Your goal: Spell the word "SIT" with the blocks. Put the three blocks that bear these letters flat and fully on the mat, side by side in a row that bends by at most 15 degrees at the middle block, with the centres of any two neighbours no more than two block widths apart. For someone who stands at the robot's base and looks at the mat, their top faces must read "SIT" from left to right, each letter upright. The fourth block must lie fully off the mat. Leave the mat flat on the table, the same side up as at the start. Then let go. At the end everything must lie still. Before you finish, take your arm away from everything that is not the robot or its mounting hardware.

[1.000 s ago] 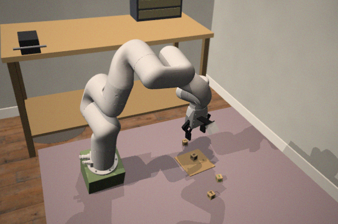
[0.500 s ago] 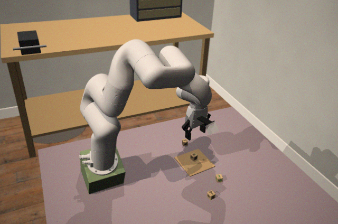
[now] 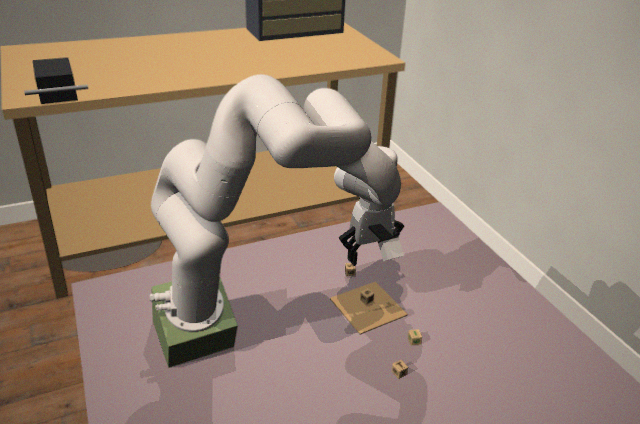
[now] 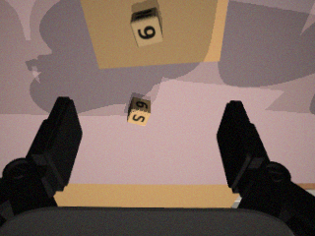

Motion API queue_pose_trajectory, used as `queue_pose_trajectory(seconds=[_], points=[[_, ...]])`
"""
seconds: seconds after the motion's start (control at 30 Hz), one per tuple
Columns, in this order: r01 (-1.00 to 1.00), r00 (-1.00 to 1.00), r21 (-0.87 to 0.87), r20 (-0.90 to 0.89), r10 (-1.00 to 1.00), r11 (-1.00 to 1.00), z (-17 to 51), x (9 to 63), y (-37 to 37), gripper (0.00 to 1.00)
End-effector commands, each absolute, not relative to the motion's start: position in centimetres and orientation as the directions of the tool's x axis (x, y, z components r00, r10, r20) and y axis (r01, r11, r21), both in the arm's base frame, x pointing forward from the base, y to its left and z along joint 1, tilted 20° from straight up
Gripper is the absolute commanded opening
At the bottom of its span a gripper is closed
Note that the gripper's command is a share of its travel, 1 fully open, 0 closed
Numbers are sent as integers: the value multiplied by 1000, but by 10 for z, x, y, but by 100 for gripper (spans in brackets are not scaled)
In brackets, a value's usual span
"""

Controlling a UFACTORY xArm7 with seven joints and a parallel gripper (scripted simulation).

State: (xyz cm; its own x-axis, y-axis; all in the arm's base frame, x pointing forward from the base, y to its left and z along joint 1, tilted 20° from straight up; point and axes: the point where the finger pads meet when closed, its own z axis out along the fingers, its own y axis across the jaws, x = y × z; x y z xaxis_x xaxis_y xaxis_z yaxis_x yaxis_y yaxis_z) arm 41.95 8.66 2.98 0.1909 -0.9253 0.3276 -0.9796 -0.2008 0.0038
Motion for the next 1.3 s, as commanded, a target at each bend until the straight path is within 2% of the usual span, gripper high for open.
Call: queue_pose_trajectory(seconds=[0.0, 0.4, 0.47, 0.5, 1.03, 1.27], points=[[-996, 54, -50, 329, -943, -74, 27, 421, 87, 100], [-971, -227, -139, 301, -926, 193, 18, 422, 84, 100], [-971, -227, -139, 301, -926, 193, 18, 422, 84, 100], [-953, -294, -159, 291, -910, 257, 16, 422, 83, 100], [-813, -577, -244, 228, -784, 528, 7, 424, 79, 100], [-683, -727, -287, 175, -664, 672, 2, 425, 77, 100]])
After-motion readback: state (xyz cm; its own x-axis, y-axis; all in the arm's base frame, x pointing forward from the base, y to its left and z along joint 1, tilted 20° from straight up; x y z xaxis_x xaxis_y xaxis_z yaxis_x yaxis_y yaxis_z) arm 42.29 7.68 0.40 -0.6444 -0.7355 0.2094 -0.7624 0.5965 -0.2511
